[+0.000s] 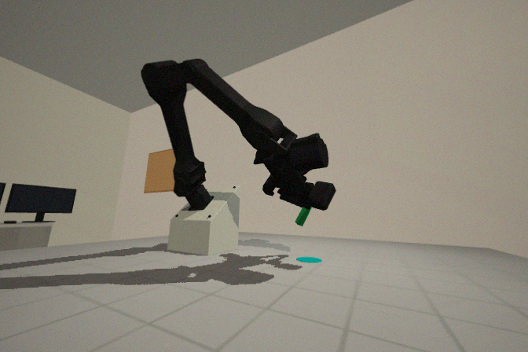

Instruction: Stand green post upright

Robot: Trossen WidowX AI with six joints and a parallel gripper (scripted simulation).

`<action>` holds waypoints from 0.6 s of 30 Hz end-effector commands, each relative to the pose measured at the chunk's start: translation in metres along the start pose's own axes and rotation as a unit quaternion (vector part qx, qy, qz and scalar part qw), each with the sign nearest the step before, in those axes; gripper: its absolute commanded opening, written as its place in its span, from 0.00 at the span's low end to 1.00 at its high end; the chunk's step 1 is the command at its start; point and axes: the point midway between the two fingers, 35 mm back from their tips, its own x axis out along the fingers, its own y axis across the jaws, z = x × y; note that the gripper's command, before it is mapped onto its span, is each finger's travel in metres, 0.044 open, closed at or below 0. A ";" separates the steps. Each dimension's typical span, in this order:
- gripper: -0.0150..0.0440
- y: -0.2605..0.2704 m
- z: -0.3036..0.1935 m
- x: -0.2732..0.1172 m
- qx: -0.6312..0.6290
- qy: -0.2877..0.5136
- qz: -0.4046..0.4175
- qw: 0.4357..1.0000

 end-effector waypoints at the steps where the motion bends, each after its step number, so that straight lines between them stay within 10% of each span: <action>1: 0.29 0.000 0.002 -0.004 -0.007 -0.019 -0.006 1.000; 18: 0.29 -0.002 0.002 -0.011 -0.028 -0.080 -0.024 0.996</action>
